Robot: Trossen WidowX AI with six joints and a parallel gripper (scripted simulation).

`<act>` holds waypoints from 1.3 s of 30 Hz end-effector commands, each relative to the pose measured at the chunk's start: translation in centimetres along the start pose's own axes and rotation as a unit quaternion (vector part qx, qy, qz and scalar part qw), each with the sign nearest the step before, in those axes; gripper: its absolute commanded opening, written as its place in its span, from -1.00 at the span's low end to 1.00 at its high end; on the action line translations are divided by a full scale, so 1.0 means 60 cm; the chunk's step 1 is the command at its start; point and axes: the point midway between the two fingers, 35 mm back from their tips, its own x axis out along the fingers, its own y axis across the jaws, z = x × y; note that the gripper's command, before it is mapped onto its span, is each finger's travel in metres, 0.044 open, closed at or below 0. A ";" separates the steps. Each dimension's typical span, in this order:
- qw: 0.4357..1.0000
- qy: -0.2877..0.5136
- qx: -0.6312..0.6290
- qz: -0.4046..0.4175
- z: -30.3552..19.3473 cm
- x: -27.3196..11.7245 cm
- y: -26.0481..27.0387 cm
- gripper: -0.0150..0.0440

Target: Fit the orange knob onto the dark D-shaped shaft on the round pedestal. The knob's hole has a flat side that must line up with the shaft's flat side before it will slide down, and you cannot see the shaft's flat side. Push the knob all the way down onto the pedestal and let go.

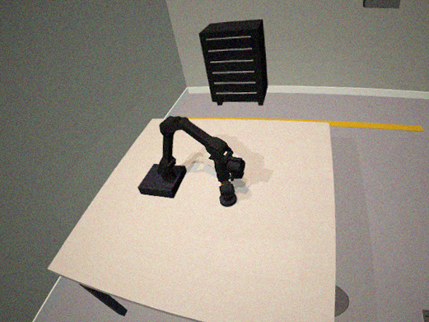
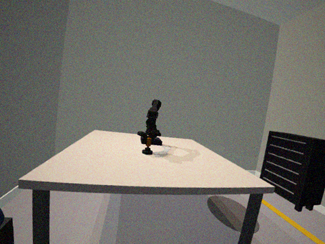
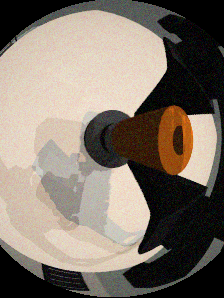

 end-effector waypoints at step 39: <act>0.960 -0.001 0.281 -0.001 -0.001 0.007 0.000 -0.49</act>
